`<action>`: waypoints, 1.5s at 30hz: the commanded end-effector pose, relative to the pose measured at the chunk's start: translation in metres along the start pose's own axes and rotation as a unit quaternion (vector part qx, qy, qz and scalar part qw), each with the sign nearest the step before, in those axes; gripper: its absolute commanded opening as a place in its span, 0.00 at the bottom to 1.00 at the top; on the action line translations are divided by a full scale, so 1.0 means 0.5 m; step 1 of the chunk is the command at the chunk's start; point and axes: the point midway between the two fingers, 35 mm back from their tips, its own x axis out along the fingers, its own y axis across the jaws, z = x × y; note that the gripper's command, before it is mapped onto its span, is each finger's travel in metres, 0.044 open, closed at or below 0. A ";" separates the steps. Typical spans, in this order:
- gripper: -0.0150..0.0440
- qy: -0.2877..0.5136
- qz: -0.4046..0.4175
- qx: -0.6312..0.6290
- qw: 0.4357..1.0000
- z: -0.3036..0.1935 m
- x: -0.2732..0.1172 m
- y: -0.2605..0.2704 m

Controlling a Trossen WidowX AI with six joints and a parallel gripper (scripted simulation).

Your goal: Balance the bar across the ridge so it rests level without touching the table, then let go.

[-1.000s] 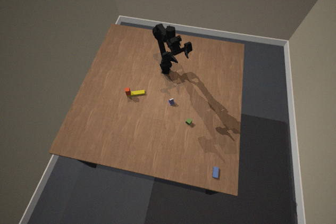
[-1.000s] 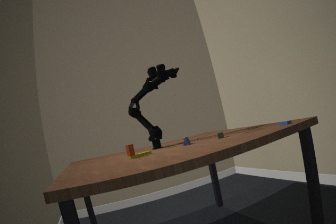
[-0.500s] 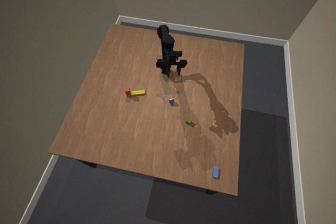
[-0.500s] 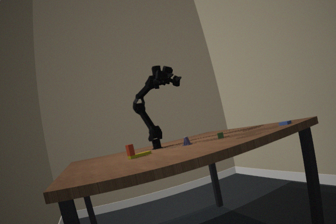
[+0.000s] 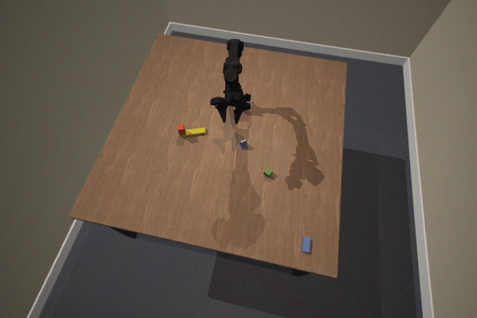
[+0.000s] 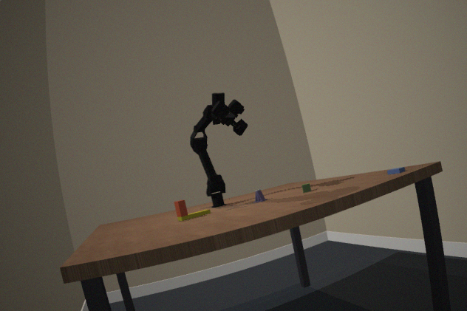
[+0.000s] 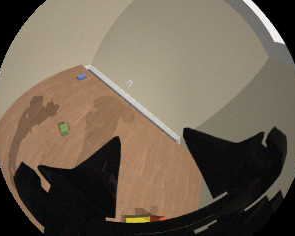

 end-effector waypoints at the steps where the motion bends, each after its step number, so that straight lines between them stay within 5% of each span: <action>1: 0.79 0.034 0.004 -0.041 0.999 -0.030 0.013 -0.014; 25: 0.79 0.234 0.164 -0.280 0.917 -0.298 0.059 -0.062; 45: 0.79 0.260 0.378 -0.389 0.799 -0.506 0.006 -0.072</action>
